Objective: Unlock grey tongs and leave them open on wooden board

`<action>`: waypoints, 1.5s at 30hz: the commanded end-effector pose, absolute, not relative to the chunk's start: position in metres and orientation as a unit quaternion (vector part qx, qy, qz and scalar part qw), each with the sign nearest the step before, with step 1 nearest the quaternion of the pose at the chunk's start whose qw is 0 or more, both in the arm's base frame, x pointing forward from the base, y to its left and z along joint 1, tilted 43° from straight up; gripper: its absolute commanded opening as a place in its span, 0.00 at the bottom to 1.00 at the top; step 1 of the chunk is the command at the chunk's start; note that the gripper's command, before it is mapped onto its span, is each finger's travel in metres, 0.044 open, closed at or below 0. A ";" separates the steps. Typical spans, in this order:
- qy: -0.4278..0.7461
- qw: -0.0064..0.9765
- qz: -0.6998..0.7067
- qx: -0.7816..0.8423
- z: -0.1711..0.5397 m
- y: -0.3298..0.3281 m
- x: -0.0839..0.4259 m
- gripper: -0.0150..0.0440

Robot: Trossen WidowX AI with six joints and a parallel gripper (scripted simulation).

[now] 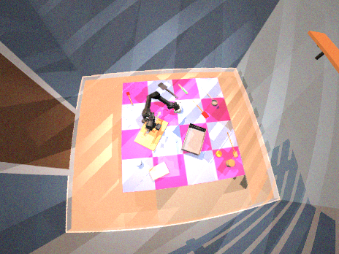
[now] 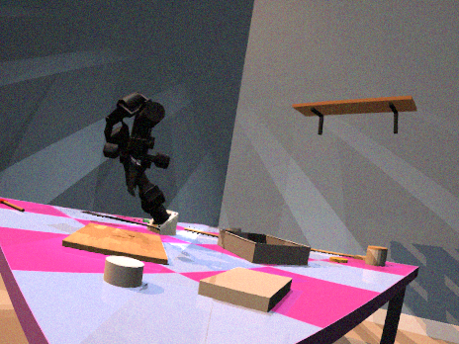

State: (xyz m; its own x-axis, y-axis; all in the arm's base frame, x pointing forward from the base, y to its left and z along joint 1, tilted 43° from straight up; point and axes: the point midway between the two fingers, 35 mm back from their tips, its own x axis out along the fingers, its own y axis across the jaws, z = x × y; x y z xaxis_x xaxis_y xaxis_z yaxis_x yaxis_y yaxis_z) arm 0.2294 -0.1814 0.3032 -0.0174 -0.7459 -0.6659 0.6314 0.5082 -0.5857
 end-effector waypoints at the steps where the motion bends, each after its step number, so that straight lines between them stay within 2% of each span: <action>1: 0.530 0.677 -0.509 -0.044 0.305 -0.185 0.227 0.00; 45: 0.553 0.661 -0.506 -0.028 0.270 -0.219 0.225 0.00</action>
State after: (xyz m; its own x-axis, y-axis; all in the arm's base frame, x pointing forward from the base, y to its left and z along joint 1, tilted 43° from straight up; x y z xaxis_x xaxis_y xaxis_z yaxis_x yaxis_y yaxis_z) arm 0.2252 -0.2163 0.2771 -0.1194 -0.7092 -0.6948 0.6485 0.4742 -0.5954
